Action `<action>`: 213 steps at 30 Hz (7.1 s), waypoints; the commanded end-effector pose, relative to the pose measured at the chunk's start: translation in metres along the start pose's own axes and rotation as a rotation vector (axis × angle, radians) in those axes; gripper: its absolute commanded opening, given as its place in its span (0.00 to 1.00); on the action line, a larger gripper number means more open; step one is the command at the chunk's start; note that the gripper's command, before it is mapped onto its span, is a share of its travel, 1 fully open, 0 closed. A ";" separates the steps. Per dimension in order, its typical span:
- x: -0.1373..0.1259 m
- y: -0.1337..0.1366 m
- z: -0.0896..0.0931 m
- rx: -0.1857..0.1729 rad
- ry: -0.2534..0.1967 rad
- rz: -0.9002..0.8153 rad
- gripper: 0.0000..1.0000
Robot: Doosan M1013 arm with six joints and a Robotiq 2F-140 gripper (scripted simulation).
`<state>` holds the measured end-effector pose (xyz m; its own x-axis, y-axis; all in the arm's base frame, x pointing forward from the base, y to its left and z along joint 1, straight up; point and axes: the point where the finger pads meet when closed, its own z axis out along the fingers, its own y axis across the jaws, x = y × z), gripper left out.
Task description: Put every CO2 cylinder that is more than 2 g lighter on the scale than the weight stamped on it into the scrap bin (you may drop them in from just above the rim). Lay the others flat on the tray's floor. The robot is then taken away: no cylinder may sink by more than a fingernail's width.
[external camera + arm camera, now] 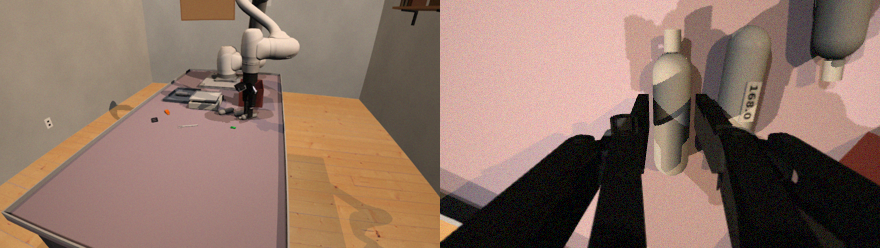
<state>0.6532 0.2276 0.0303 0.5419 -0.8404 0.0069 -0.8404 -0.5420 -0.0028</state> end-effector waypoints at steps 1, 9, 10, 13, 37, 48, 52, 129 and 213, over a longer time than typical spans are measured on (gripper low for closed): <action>0.000 0.000 0.002 0.001 0.000 0.000 0.31; 0.000 0.000 0.007 0.001 0.000 0.000 0.31; 0.000 0.000 0.008 0.001 0.000 0.000 0.31; 0.000 0.000 0.010 0.001 0.000 0.000 0.31; 0.000 0.000 0.014 0.001 0.000 0.000 0.31; 0.000 0.000 0.009 0.001 0.000 0.000 0.10; 0.000 0.000 -0.010 0.001 0.000 0.000 0.10; 0.154 0.275 -0.070 0.001 0.000 0.590 0.10; 0.154 0.275 -0.149 0.001 0.000 0.590 0.39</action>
<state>0.5042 -0.0498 0.1757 -0.0172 -0.9998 0.0041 -0.9998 0.0171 -0.0062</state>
